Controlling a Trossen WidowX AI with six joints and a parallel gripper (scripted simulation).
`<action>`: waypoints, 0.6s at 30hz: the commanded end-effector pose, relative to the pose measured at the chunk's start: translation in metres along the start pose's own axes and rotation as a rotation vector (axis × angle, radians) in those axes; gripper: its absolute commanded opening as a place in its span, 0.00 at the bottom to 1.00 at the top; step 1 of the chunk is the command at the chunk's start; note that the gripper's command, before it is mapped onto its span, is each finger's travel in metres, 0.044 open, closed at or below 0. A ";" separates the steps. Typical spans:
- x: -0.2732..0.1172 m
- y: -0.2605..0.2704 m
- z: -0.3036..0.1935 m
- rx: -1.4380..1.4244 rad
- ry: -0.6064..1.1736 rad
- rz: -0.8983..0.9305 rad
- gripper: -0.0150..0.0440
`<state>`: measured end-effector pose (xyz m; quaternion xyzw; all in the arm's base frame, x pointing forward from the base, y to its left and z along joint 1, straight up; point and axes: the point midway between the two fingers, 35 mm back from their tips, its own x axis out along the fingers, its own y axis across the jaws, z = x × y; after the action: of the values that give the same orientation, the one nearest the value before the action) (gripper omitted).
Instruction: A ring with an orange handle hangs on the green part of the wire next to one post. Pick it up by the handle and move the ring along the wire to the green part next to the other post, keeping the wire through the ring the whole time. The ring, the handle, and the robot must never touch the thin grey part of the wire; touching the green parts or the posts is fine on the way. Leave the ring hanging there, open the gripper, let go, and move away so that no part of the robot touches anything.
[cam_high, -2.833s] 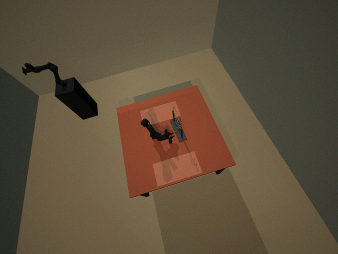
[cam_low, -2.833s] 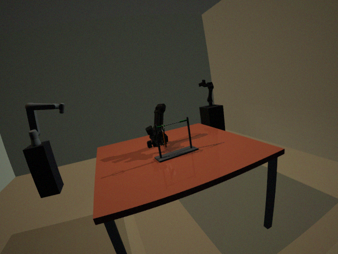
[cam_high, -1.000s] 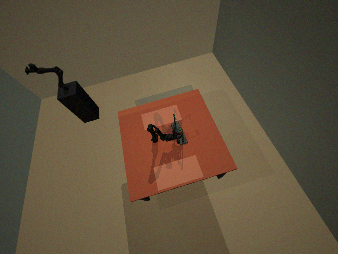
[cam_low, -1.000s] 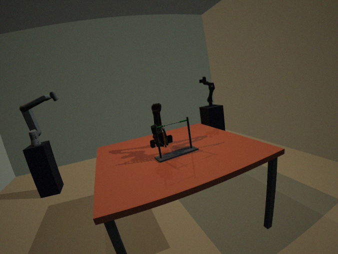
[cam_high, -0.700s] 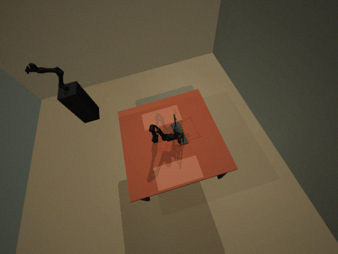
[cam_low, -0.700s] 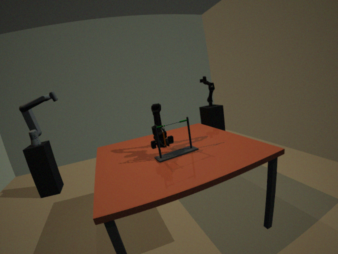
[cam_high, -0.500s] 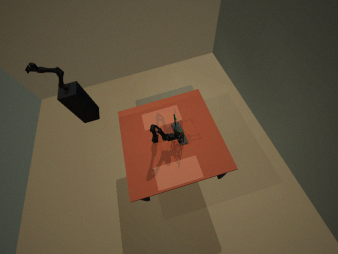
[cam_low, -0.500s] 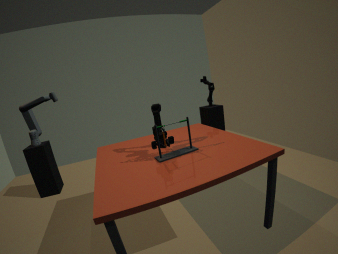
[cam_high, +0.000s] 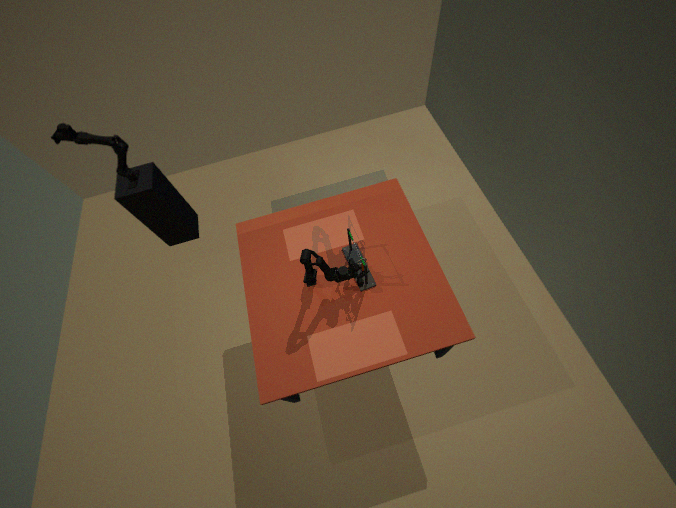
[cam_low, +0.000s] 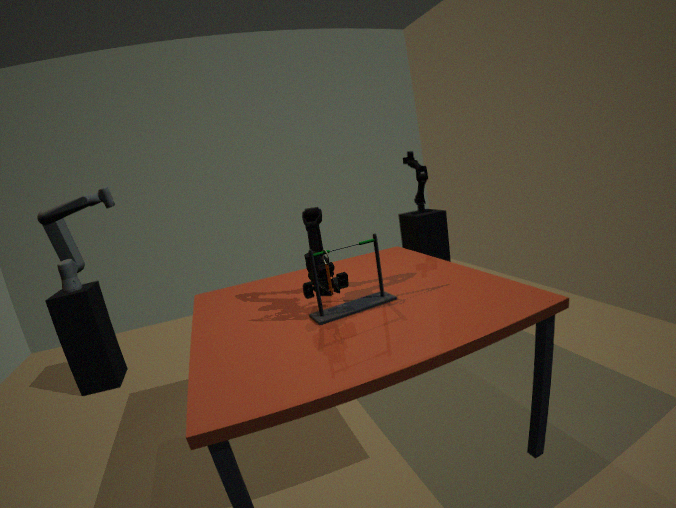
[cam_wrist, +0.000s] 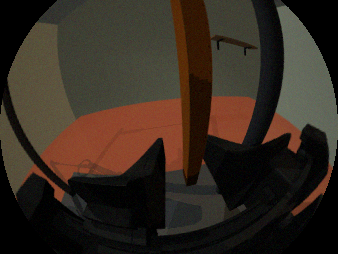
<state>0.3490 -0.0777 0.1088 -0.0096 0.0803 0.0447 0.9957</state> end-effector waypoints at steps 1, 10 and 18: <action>0.000 0.000 0.000 0.000 0.000 0.000 0.48; 0.000 0.000 0.000 0.000 0.000 0.000 0.15; 0.000 0.000 0.000 0.000 0.000 0.000 0.00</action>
<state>0.3490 -0.0777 0.1088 -0.0096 0.0803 0.0448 0.9957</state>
